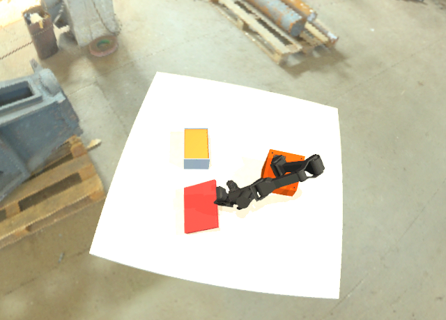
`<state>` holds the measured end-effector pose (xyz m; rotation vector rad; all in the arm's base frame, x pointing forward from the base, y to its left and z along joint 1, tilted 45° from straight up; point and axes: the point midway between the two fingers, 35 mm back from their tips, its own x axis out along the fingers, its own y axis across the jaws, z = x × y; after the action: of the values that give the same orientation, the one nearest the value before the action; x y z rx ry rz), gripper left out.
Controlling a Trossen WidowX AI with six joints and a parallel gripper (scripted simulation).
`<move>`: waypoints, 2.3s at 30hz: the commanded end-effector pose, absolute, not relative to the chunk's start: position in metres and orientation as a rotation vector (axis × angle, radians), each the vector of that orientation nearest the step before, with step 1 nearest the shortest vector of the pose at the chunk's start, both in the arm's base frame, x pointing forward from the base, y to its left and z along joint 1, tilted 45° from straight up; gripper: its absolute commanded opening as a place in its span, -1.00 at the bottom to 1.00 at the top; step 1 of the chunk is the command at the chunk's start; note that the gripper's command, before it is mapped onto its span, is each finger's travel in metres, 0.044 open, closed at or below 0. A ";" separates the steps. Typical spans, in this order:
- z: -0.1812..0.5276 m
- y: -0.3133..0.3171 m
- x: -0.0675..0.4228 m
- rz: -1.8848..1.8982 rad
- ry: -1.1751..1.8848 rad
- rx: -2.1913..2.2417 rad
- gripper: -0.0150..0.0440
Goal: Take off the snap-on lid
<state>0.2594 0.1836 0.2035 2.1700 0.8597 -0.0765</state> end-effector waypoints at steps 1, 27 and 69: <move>0.202 0.184 0.262 -0.080 0.842 2.180 -0.49; 0.187 0.198 0.262 -0.080 0.842 2.181 -0.49; 0.163 0.222 0.264 -0.081 0.843 2.182 -0.49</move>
<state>0.2640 0.2196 0.1686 2.1863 0.8352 -0.0701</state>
